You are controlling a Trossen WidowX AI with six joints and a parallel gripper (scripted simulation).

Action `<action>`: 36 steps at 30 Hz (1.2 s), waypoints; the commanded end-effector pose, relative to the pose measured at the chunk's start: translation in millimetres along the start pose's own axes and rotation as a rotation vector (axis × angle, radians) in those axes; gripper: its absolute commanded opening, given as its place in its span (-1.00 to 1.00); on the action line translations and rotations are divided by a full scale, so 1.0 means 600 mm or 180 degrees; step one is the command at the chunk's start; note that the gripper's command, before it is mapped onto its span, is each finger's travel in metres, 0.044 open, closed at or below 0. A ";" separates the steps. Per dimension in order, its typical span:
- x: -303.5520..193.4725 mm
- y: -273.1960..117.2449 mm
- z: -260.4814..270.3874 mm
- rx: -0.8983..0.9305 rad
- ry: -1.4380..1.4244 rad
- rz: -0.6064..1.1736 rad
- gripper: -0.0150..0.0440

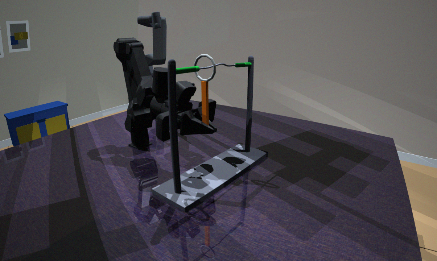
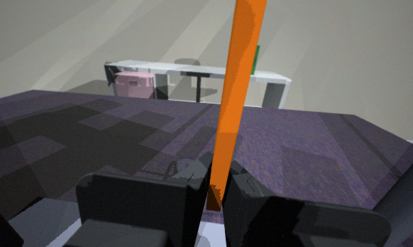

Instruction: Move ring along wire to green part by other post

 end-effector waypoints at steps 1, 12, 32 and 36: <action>0.001 0.000 0.008 -0.0008 0.0051 0.0004 -1.00; 0.007 0.000 0.036 0.0001 0.0204 0.0003 -1.00; 0.020 0.000 0.077 0.0012 0.0335 0.0005 -1.00; 0.022 0.001 0.083 0.0013 0.0317 0.0006 -1.00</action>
Point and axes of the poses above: the point midway between the two fingers, 35 mm back from their tips, its own y axis out along the fingers, its own z axis across the jaws, x = y × z, the point moved 6 cm from there along -y, back along the fingers, and after that the axes turned 10 degrees about -y, right-handed, at the moved point
